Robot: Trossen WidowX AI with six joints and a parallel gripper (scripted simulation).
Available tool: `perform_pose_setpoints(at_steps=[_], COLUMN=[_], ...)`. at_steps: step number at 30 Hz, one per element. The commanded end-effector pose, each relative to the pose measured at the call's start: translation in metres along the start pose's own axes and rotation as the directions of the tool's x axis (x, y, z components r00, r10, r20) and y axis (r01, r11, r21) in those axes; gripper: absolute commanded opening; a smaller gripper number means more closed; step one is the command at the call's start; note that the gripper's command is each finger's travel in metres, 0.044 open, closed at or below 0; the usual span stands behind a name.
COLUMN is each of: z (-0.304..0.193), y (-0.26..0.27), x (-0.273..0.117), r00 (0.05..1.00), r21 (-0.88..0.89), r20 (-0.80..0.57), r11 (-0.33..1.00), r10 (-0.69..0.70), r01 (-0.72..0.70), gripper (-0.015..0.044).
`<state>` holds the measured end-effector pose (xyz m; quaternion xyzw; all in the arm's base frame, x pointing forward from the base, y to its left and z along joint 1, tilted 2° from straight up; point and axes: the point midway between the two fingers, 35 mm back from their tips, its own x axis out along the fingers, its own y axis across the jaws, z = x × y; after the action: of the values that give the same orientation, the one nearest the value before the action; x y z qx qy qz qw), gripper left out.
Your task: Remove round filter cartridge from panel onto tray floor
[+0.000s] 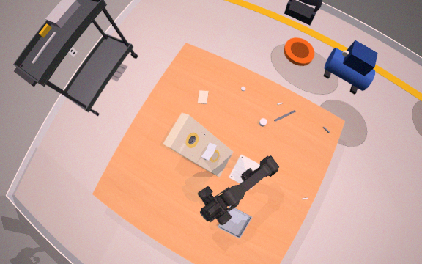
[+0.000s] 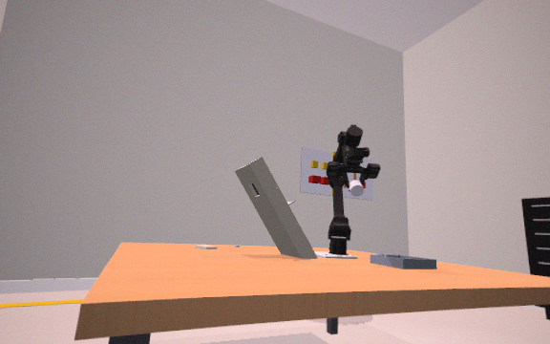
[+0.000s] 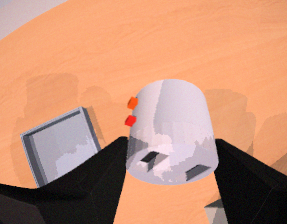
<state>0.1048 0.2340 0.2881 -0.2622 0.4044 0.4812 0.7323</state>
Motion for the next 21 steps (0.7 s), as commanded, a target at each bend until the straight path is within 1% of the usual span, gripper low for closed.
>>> perform_pose_setpoints(at_steps=[1, 11, 21], z=[-0.003, -0.019, -0.047], y=[0.014, 0.058, 0.101], x=[0.008, 0.038, 0.064], r00=[1.0, 0.994, 0.981], r21=[-0.049, -0.189, -0.322], r20=[0.006, -0.003, -0.025], r11=[0.998, 0.976, 0.927], r10=[0.03, 0.113, 0.194], r01=[-0.029, -0.112, -0.192], gripper=[0.0, 0.0, 0.0])
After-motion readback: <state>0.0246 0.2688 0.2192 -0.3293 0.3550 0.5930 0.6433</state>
